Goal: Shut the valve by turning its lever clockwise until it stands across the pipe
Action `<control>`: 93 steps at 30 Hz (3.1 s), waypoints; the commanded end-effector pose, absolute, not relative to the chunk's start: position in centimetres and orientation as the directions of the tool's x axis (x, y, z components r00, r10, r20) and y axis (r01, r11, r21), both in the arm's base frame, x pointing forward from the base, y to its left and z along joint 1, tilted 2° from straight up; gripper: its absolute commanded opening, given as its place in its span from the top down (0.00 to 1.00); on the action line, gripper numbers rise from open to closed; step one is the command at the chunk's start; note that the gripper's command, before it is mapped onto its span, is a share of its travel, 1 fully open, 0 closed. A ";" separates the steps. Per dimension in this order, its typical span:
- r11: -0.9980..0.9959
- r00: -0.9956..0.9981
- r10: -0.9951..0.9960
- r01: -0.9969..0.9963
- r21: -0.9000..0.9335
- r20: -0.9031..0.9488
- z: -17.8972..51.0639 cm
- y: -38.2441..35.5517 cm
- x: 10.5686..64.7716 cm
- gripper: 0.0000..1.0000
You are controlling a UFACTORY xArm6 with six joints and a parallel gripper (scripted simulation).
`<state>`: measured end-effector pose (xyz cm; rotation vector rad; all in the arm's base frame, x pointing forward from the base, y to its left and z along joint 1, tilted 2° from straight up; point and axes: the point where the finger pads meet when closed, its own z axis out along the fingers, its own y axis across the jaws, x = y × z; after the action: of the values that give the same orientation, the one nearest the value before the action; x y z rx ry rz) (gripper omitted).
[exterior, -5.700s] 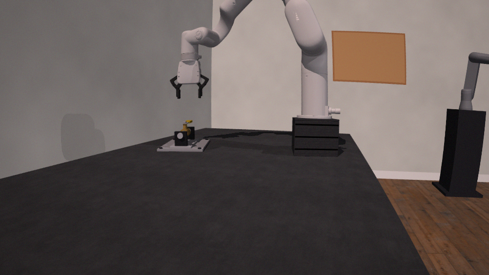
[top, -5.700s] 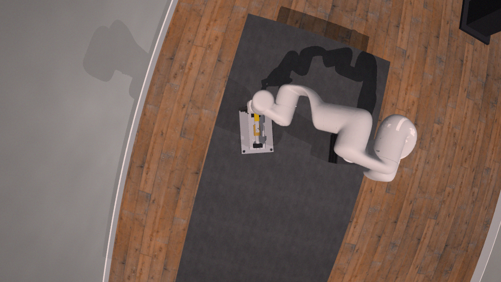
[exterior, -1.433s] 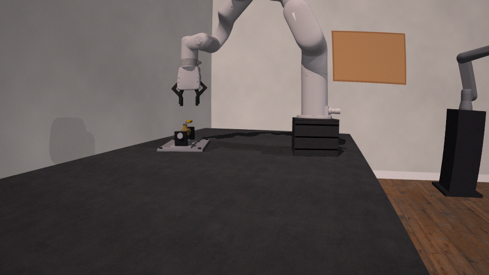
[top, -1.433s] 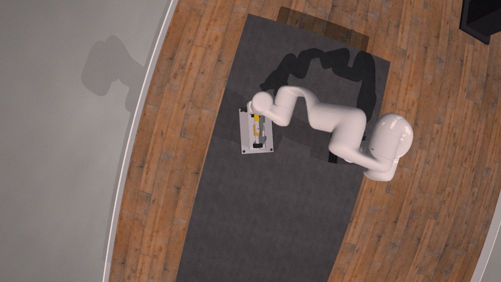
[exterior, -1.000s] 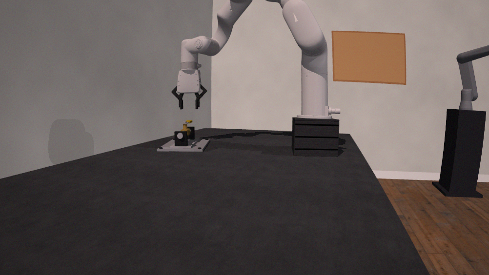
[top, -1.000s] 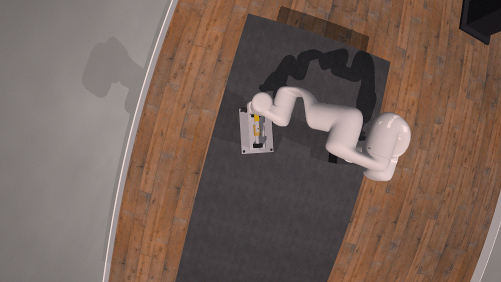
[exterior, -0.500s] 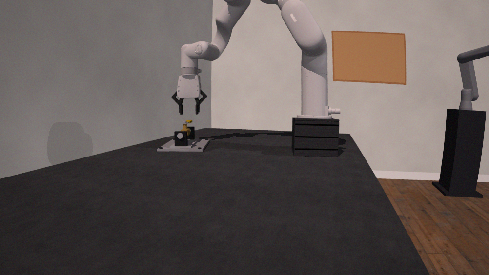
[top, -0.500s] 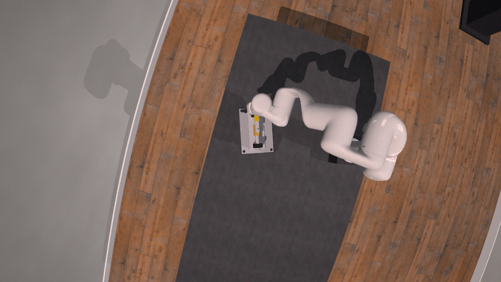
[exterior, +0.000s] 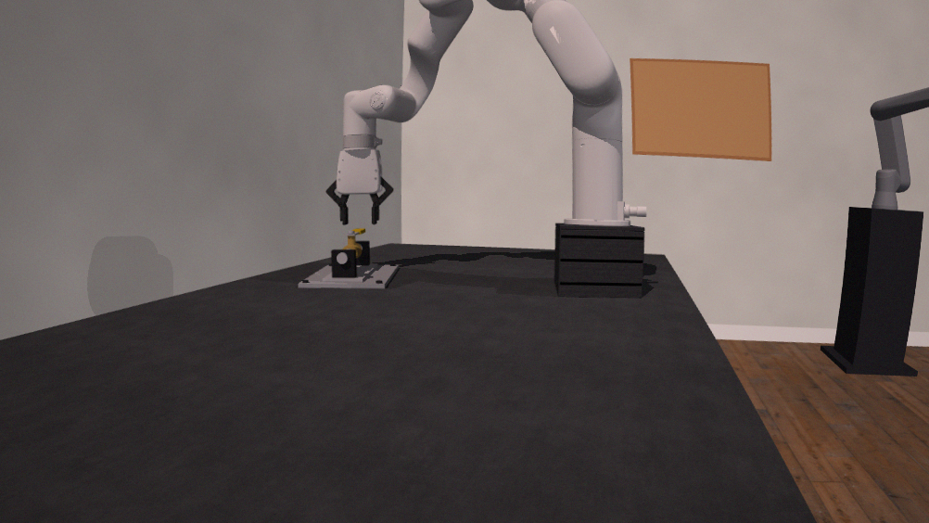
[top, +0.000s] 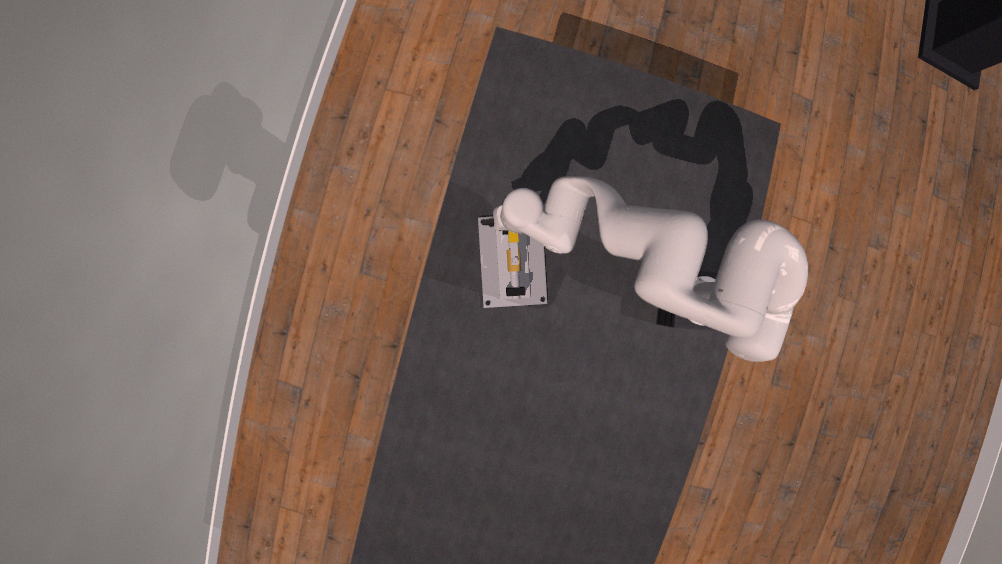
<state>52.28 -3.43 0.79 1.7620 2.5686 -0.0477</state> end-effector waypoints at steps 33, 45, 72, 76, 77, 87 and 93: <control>0.360 -0.360 0.932 0.933 -0.006 -0.041 0.7 -3.5 52.6 0.32; 0.360 -0.360 0.932 0.933 -0.006 -0.041 0.7 -3.5 52.6 0.32; 0.360 -0.360 0.932 0.933 -0.006 -0.041 0.1 -3.5 52.6 0.32; 0.360 -0.360 0.932 0.933 -0.006 -0.041 0.0 -3.5 52.6 0.32; 0.360 -0.360 0.932 0.933 -0.006 -0.041 -0.1 -3.5 52.6 0.32; 0.360 -0.360 0.932 0.933 -0.006 -0.041 -0.8 -3.5 52.6 0.32; 0.360 -0.360 0.932 0.933 -0.006 -0.041 -1.1 -3.5 52.6 0.32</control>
<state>52.47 -3.52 -1.10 1.7624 2.5685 -0.0479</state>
